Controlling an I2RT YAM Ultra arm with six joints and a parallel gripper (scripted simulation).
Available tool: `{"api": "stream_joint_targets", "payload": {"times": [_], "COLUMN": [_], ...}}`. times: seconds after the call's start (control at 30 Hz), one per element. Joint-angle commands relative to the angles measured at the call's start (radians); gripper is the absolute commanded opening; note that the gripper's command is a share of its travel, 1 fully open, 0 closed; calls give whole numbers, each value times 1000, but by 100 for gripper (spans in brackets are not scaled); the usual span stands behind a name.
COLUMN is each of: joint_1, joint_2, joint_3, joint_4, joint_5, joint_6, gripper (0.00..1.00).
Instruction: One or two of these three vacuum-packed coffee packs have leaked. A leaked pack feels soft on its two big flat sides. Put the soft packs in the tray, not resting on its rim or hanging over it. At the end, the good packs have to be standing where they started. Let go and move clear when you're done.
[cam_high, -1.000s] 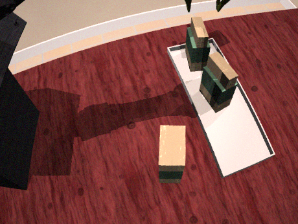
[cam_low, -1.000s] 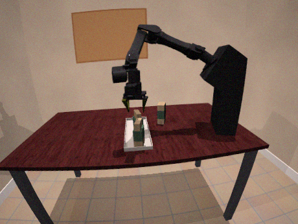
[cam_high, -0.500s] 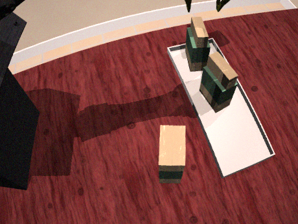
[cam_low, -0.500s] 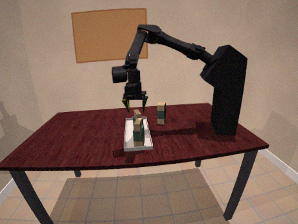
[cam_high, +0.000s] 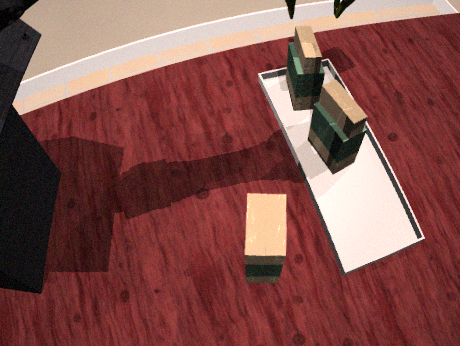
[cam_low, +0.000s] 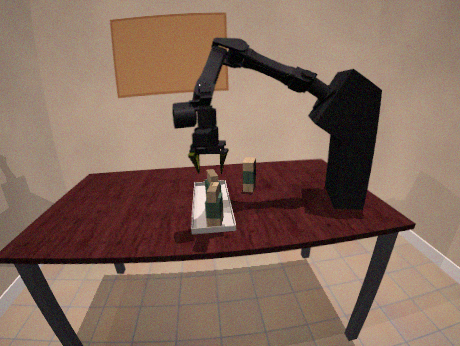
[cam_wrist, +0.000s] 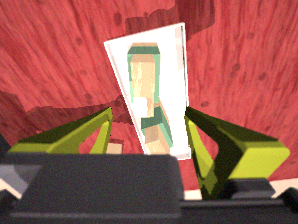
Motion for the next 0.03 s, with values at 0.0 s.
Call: {"api": "stream_joint_targets", "payload": {"times": [0.0], "joint_1": [18], "joint_2": [-21], "joint_3": [13], "joint_4": [-11], "joint_5": [-10], "joint_6": [8], "gripper": [76]}}
